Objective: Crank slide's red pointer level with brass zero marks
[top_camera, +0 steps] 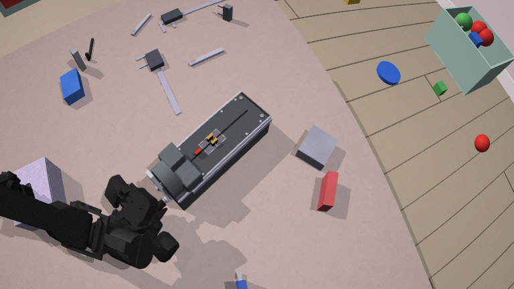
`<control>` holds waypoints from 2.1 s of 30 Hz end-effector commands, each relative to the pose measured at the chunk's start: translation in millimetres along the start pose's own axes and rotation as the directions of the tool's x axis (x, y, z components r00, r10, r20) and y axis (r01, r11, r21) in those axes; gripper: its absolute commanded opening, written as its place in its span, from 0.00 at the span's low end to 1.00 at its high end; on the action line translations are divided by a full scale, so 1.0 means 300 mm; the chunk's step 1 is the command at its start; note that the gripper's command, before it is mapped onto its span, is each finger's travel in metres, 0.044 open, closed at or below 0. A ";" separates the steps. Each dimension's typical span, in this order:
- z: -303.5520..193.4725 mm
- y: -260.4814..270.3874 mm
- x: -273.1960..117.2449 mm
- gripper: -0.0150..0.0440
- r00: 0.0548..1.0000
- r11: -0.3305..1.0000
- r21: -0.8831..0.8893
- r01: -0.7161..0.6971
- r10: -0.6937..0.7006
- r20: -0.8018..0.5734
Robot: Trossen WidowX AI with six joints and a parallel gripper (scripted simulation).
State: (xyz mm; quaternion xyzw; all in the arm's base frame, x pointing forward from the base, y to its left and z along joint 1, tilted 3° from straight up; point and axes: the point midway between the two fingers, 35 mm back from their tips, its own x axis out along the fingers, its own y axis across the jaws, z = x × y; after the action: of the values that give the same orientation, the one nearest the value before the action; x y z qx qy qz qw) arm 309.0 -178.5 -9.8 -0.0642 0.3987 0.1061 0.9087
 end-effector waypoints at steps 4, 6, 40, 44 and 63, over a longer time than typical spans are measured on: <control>0.016 -0.024 -0.018 0.25 1.000 1.000 -0.010 0.018 -0.018 0.013; 0.017 -0.024 -0.020 0.25 1.000 1.000 -0.010 0.018 -0.018 0.013; 0.079 -0.024 -0.085 0.25 1.000 1.000 -0.010 0.018 -0.018 0.013; 0.093 -0.012 -0.098 0.25 1.000 1.000 -0.010 0.018 -0.018 0.013; 0.123 0.073 -0.127 0.25 1.000 1.000 -0.008 0.016 -0.016 0.014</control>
State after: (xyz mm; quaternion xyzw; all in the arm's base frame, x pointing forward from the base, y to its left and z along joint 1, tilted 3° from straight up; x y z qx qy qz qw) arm 306.6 -162.5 40.5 -0.0748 0.3953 0.0964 0.9104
